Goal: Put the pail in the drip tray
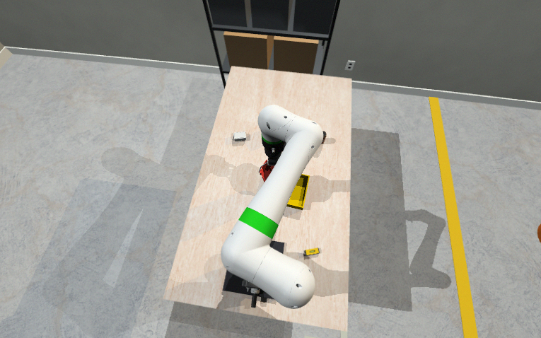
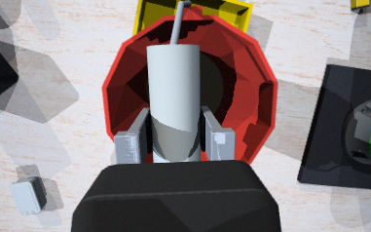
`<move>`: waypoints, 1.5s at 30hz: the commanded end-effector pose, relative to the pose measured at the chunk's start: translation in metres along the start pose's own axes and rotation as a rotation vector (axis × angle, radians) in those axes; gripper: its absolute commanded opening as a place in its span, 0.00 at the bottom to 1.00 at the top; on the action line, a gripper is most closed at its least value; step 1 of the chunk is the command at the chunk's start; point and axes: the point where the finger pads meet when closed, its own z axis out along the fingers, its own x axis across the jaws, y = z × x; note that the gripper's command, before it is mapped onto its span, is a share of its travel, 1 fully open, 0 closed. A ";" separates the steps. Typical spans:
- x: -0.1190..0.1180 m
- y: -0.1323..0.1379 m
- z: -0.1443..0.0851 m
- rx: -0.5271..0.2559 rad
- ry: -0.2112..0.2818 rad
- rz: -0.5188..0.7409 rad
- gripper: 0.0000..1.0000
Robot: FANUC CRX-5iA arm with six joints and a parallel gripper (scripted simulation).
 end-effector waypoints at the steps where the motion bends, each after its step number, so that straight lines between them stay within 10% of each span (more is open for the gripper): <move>1: 0.001 -0.009 -0.001 0.000 -0.002 0.000 0.00; 45: 0.007 -0.065 -0.001 0.000 -0.002 0.000 0.00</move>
